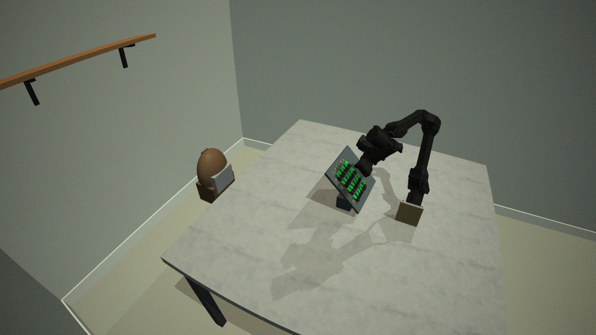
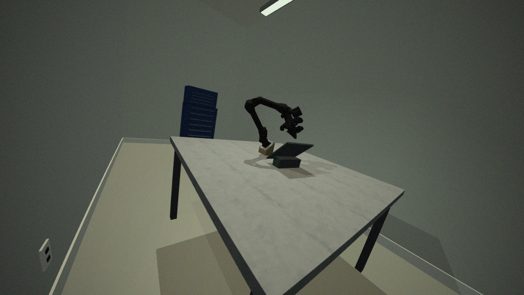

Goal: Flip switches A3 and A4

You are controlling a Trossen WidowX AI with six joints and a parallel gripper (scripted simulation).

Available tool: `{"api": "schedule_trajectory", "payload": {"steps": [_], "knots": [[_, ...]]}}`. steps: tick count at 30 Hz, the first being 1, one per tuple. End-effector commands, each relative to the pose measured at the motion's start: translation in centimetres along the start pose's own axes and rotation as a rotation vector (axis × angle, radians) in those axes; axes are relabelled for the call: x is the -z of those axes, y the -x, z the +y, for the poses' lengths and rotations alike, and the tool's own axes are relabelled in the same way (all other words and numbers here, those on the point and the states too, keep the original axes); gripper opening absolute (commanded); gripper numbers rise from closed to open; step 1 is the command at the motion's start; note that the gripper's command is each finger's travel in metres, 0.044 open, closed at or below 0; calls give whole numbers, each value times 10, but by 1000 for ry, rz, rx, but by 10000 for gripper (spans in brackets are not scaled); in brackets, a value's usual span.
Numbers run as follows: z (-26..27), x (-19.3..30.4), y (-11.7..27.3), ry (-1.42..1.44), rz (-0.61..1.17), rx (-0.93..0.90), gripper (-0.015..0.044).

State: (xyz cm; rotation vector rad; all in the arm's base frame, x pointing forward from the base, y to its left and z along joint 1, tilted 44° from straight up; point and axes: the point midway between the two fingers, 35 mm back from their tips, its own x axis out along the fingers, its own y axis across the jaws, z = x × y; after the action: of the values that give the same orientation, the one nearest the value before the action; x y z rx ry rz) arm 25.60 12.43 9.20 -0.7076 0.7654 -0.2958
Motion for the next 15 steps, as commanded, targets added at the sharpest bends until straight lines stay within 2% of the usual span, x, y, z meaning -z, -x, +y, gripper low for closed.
{"api": "schedule_trajectory", "payload": {"steps": [1, 4, 9, 15], "knots": [[-18, 0, 1, -4, 2, 10, 0], [-19, 0, 0, -4, 1, 10, 0], [-20, 1, -33, -4, -24, 11, 0], [-20, 1, -41, -4, -26, 12, 0]]}}
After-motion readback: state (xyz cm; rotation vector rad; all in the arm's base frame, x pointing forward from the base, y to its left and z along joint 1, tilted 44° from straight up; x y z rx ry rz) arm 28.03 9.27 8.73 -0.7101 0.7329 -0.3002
